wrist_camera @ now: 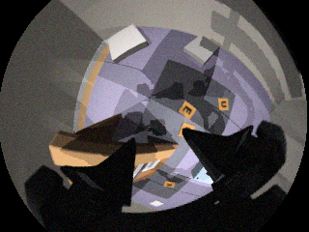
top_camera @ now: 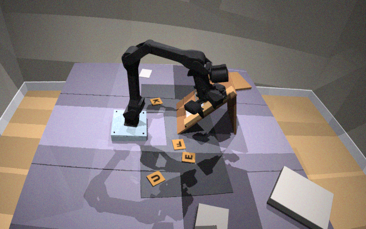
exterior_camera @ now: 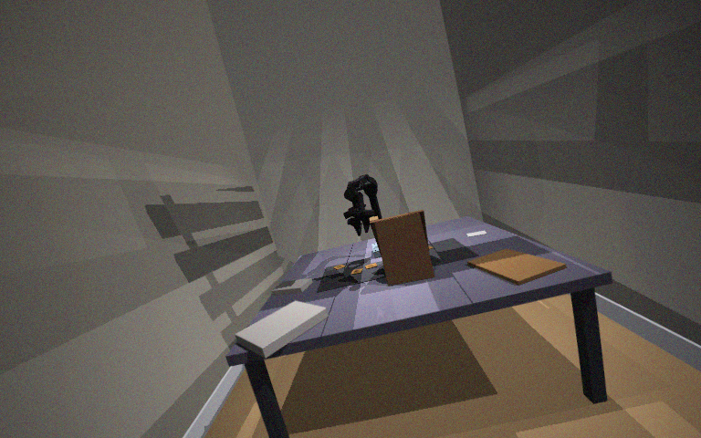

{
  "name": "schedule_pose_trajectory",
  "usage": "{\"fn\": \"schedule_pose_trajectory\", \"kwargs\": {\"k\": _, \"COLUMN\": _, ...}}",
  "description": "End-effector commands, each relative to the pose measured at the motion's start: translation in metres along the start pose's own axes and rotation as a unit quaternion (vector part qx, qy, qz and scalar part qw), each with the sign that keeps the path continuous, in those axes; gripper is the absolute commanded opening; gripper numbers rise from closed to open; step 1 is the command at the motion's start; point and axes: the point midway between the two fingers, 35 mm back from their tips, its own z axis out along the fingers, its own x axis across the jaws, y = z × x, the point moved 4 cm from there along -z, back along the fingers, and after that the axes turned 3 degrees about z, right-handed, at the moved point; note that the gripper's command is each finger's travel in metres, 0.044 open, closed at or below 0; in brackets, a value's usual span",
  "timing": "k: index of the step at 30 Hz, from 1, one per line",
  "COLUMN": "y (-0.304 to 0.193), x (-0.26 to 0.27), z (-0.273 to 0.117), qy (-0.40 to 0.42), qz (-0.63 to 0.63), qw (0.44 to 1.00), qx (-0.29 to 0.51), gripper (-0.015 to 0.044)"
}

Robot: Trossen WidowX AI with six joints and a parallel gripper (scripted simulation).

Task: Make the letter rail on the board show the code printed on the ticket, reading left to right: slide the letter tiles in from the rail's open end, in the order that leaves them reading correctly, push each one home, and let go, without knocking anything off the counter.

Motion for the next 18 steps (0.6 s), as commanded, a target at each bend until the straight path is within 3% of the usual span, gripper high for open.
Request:
{"fn": "schedule_pose_trajectory", "kwargs": {"k": 1, "y": 0.007, "x": -0.016, "z": 0.028, "qy": -0.038, "qz": 0.188, "qw": 0.981, "qx": 0.012, "gripper": 0.034}}
{"fn": "schedule_pose_trajectory", "kwargs": {"k": 4, "y": 0.014, "x": -0.03, "z": 0.047, "qy": -0.064, "qz": 0.346, "qw": 0.936, "qx": 0.011, "gripper": 0.034}}
{"fn": "schedule_pose_trajectory", "kwargs": {"k": 8, "y": 0.021, "x": -0.051, "z": 0.071, "qy": -0.098, "qz": 0.54, "qw": 0.836, "qx": -0.001, "gripper": 0.034}}
{"fn": "schedule_pose_trajectory", "kwargs": {"k": 14, "y": 0.026, "x": -0.086, "z": 0.104, "qy": -0.142, "qz": 0.779, "qw": 0.61, "qx": -0.039, "gripper": 0.034}}
{"fn": "schedule_pose_trajectory", "kwargs": {"k": 18, "y": 0.025, "x": -0.108, "z": 0.12, "qy": -0.159, "qz": 0.873, "qw": 0.456, "qx": -0.069, "gripper": 0.034}}
